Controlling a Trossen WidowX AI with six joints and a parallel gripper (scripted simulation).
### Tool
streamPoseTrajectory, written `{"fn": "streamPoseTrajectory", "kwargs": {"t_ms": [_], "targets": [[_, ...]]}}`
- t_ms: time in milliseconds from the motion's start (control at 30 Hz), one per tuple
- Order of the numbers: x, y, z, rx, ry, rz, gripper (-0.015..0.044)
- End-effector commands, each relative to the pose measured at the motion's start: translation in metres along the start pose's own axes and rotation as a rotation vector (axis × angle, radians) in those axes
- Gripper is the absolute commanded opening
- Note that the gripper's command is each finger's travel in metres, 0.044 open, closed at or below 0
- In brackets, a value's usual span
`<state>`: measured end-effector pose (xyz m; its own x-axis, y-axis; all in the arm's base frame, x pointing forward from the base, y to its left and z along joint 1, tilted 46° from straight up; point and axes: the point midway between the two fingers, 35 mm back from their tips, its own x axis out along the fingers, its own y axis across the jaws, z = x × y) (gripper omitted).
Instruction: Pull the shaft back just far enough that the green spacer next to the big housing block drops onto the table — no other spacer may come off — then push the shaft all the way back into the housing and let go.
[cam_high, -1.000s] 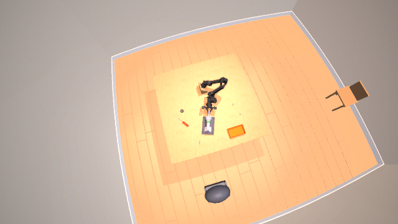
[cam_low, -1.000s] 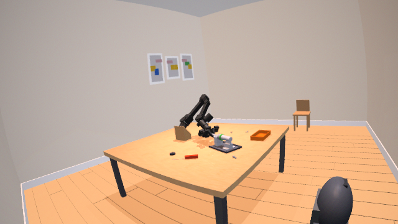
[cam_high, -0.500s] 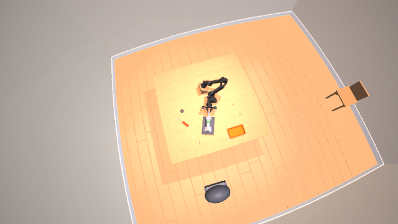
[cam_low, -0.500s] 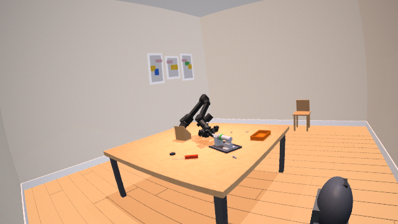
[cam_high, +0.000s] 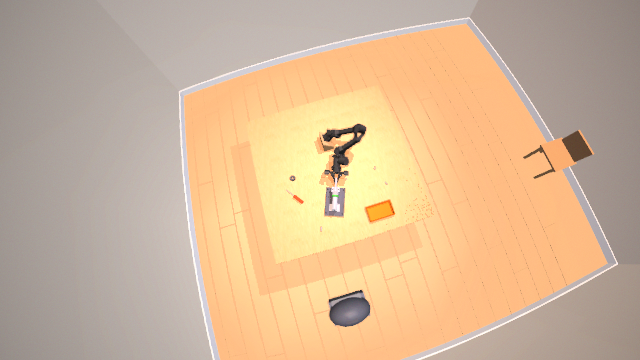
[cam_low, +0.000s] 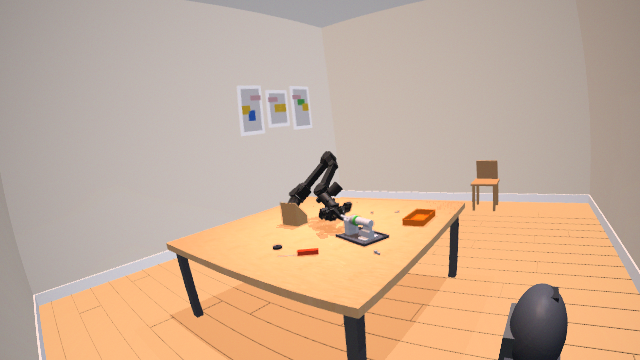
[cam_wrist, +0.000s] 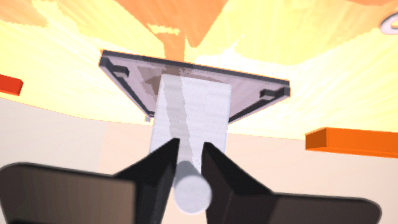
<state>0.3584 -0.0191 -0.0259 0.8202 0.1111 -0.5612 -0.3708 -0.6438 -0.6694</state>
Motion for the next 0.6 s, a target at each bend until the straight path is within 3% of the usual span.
{"fn": "streamPoseTrajectory", "kwargs": {"t_ms": [0, 567], "targets": [[-0.0013, 0.0008, 0.0011, 0.006, -0.001, 0.002, 0.0000], [-0.0028, 0.0008, 0.0020, 0.006, -0.001, 0.002, 0.0000]]}}
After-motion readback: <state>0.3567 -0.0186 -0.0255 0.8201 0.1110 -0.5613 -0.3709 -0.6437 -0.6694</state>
